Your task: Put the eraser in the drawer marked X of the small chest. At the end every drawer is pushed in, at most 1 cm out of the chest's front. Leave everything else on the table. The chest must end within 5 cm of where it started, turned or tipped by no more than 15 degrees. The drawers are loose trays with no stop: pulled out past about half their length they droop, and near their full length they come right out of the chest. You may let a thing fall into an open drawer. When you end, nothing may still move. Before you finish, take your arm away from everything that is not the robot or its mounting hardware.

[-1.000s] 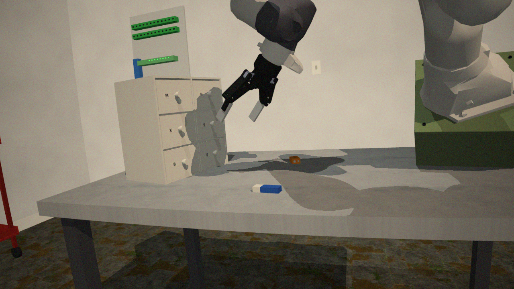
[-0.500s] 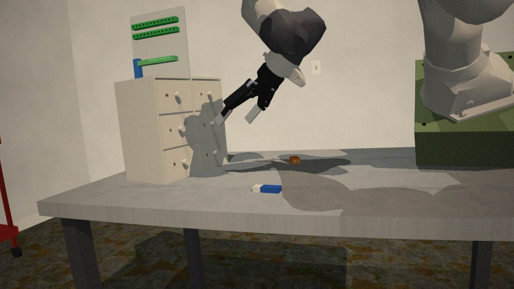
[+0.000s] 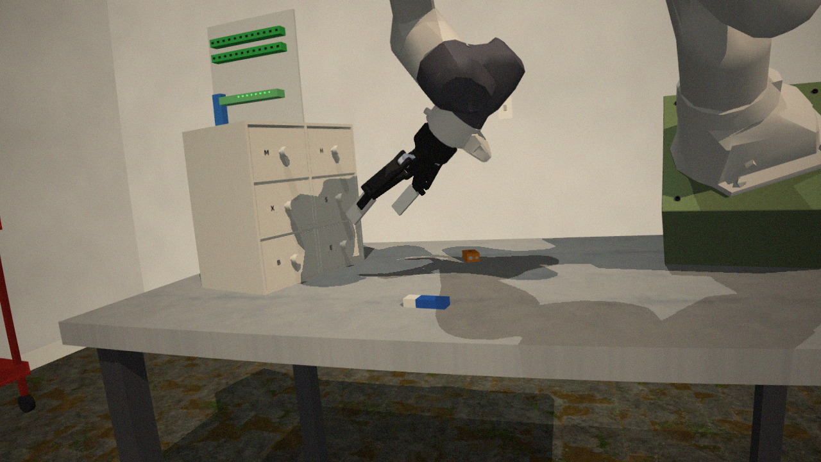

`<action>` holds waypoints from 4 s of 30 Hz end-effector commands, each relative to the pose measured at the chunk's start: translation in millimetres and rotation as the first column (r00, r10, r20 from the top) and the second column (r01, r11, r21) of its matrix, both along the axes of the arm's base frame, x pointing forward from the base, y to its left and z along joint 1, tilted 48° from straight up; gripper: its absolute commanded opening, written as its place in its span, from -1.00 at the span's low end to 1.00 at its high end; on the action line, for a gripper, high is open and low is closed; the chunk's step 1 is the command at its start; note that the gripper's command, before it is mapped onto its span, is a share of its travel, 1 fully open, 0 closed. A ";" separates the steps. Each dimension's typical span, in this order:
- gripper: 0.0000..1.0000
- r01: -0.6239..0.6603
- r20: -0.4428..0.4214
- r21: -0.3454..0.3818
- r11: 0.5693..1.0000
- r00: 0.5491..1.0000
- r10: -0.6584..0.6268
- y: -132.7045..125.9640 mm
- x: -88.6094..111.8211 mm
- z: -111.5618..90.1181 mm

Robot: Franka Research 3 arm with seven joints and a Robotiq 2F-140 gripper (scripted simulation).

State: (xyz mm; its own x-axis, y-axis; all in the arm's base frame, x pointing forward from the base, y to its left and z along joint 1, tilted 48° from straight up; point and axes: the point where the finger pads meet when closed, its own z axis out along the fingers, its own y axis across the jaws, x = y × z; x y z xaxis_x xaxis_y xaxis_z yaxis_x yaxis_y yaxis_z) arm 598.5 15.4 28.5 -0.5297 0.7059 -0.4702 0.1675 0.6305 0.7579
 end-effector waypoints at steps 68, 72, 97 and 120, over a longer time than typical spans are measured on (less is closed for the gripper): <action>1.00 -0.006 0.027 -0.025 1.000 1.000 0.006 6.7 5.6 -2.7; 1.00 -0.006 0.027 -0.025 1.000 1.000 0.006 6.7 5.6 -2.7; 1.00 -0.006 0.027 -0.025 1.000 1.000 0.006 -14.6 1.5 16.6; 1.00 -0.063 -0.021 -0.012 0.998 0.998 0.063 -33.2 -11.0 35.4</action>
State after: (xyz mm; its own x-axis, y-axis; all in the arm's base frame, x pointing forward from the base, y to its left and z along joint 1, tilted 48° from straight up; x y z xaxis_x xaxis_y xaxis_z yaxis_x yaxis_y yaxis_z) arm 593.8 -14.5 63.9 -0.5539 0.6617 -0.5054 0.1221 0.6649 0.7368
